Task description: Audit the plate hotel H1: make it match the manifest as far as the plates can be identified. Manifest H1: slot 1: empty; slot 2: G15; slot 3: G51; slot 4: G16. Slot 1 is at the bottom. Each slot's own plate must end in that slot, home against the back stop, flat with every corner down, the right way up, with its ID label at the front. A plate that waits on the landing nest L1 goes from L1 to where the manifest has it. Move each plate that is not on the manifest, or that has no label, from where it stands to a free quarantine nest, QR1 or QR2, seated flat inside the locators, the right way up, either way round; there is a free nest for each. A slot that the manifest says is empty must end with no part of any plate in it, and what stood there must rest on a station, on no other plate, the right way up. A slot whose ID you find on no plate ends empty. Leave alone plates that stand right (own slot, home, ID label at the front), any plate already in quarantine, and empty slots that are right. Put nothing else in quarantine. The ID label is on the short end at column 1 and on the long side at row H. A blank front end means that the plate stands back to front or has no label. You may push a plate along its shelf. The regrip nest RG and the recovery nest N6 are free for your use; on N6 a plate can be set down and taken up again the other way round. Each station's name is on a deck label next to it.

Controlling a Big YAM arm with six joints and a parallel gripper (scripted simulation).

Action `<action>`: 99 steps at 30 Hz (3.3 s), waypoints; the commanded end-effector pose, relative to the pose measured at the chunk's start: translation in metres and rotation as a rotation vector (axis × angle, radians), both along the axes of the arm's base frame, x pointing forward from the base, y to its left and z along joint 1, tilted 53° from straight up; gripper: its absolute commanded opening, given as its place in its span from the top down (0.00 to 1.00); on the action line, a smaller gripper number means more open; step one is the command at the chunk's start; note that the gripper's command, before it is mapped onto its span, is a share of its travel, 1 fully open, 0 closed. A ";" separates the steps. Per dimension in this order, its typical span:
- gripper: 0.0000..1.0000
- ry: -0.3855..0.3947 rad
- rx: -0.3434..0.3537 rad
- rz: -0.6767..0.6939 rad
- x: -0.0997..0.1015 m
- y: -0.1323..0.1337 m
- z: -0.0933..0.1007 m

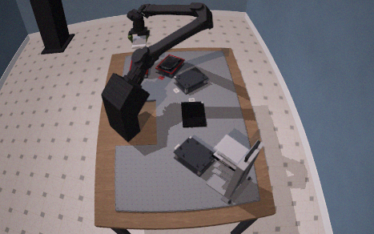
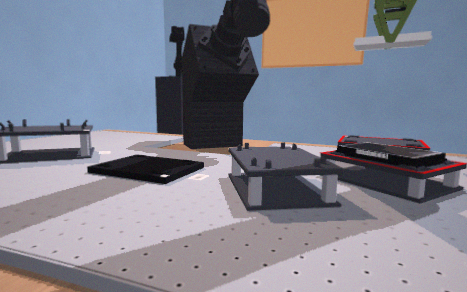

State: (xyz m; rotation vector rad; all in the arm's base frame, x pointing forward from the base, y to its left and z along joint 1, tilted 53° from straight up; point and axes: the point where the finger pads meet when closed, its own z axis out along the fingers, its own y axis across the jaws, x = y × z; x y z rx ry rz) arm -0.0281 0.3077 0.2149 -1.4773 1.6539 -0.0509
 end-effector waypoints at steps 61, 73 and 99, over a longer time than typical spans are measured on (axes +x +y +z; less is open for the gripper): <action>0.14 0.015 0.043 0.011 0.058 0.078 -0.073; 0.14 0.015 0.034 -0.007 0.062 0.078 -0.076; 0.14 0.011 0.028 -0.014 0.073 0.079 -0.084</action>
